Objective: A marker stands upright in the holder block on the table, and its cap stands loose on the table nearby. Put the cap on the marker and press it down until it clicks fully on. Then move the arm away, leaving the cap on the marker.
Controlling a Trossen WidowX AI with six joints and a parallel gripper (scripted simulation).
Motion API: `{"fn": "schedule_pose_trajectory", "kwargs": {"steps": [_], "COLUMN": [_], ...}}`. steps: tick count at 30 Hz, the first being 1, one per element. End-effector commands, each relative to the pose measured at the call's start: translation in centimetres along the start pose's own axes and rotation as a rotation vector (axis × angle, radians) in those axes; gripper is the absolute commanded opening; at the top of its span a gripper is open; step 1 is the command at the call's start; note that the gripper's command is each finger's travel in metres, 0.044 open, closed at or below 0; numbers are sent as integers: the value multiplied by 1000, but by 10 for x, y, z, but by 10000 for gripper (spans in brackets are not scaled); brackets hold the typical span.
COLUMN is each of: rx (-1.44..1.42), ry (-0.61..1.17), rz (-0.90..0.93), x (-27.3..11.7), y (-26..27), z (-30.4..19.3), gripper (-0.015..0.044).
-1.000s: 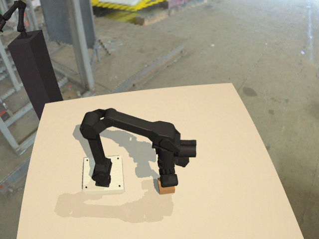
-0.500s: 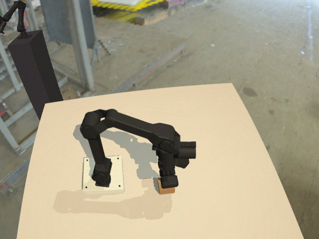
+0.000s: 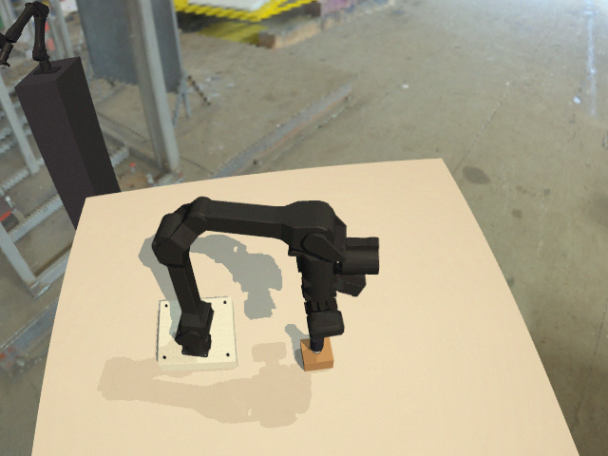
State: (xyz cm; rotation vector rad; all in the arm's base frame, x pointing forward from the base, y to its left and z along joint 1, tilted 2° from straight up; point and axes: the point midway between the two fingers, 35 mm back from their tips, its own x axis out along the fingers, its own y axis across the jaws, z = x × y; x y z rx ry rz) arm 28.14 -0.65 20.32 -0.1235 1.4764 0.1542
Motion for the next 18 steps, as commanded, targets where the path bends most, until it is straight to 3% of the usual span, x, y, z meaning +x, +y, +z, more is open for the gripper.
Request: {"fn": "schedule_pose_trajectory", "kwargs": {"steps": [1, 18], "rx": [4, 4], "ry": [14, 14], "rz": [2, 2], "x": [-8, -8], "y": [1, 1], "z": [-4, -4], "gripper": [0, 440]}}
